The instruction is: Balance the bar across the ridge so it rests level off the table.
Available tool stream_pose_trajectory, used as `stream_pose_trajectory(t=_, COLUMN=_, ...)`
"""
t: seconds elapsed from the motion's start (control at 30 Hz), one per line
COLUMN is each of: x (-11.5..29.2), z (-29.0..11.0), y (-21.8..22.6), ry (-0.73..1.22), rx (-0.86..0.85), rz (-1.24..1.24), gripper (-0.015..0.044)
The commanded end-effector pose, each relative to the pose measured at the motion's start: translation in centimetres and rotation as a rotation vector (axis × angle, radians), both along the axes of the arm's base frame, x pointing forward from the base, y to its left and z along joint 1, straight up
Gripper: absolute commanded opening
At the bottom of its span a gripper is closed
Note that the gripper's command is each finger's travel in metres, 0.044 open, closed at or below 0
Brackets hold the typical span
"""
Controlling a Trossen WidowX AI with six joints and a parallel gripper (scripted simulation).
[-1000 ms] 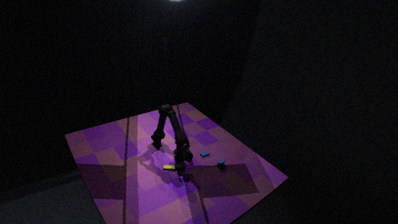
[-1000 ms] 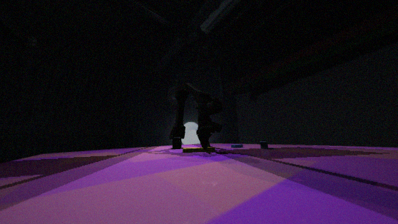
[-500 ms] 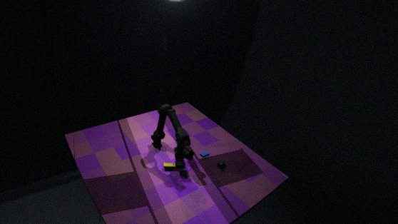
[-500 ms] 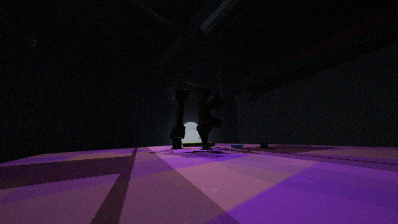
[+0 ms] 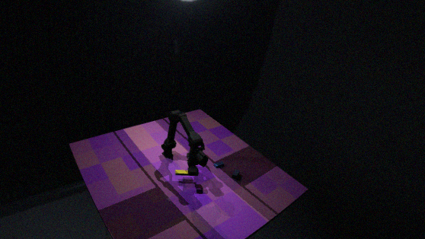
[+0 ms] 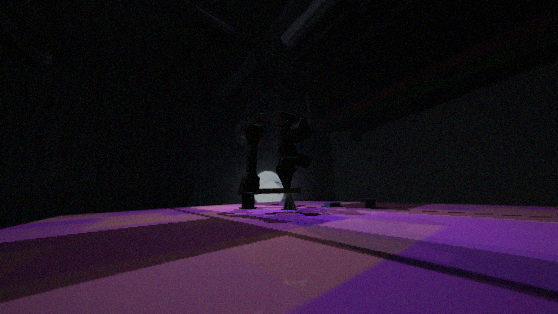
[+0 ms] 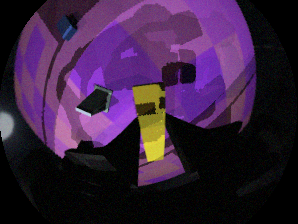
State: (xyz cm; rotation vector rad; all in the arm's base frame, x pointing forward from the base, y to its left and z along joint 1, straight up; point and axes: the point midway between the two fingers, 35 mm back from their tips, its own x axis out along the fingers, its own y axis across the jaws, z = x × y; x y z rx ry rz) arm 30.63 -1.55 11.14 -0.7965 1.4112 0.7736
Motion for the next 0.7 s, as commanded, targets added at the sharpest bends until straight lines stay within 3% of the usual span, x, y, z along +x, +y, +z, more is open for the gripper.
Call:
stream_pose_trajectory(t=0.0, x=0.1, z=1.2, y=0.0, ry=-0.014, rx=0.003, rz=0.004, gripper=0.0000)
stream_pose_trajectory(t=0.67, x=-0.9, z=5.2, y=1.0, ry=-0.013, rx=0.007, rz=-0.037, gripper=0.0000)
